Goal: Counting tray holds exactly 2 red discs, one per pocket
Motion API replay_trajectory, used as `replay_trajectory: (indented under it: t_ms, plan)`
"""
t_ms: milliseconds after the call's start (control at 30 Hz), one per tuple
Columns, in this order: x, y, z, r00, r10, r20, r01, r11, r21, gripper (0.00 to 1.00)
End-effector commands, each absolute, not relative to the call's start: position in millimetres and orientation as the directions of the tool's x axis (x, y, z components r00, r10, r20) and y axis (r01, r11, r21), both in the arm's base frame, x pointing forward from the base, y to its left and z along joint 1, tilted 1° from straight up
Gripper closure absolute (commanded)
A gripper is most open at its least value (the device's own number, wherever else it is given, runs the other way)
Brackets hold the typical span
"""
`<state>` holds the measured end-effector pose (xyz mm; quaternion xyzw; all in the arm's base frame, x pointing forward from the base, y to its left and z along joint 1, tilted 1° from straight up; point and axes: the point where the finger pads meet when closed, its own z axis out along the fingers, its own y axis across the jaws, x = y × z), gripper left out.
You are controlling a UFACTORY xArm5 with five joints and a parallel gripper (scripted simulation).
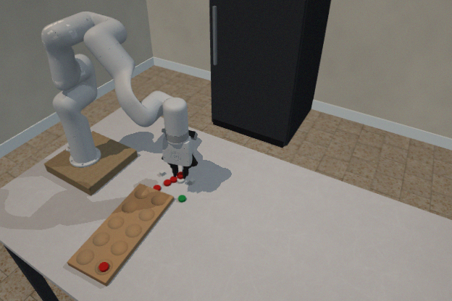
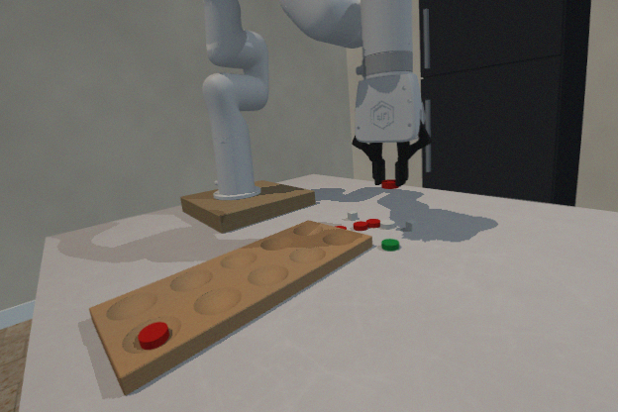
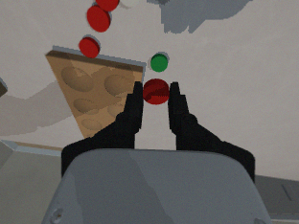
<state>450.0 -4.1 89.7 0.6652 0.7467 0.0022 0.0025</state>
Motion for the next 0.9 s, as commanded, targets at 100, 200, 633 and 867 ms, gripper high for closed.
replay_trajectory:
  t_ms: [100, 200, 633, 867]
  plan:
    - [453, -57, 93, -0.112, 0.994, -0.002, 0.994, 0.112, 0.010, 1.00]
    - [449, -98, 94, -0.112, 0.994, -0.003, 0.994, 0.112, 0.008, 1.00]
    - [418, -214, 97, -0.112, 0.994, -0.002, 0.994, 0.112, 0.003, 1.00]
    - [386, -277, 99, -0.112, 0.994, -0.001, 0.994, 0.112, 0.001, 1.00]
